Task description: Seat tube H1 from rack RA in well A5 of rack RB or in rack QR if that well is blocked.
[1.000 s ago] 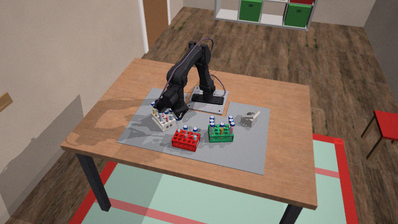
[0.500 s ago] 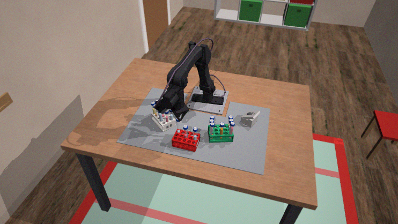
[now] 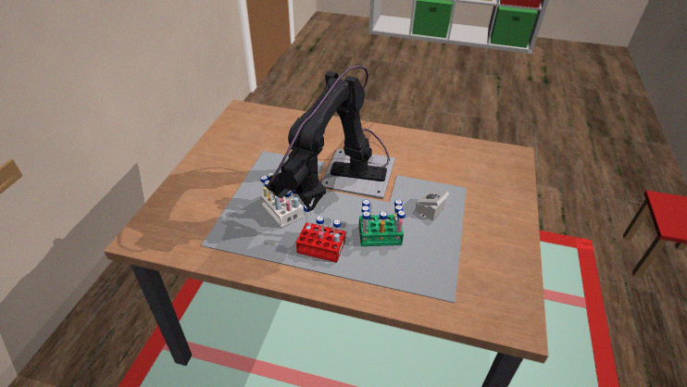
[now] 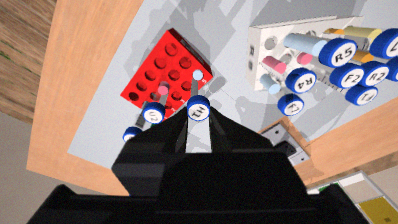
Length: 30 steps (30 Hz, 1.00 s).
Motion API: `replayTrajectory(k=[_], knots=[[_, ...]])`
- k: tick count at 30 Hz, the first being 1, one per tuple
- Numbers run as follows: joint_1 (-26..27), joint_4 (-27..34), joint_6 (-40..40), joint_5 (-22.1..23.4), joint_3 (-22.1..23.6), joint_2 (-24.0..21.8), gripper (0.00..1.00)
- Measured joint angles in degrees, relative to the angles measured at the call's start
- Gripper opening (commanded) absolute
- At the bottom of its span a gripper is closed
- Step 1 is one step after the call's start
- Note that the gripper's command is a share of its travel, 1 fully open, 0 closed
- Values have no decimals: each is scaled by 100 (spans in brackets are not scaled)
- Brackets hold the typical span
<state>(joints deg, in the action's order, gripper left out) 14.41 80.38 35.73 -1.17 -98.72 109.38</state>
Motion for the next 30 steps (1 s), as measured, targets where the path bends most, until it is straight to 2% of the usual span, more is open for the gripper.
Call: replayTrajectory(k=[30], knots=[[0,-299,0,-2,310,-33,0]])
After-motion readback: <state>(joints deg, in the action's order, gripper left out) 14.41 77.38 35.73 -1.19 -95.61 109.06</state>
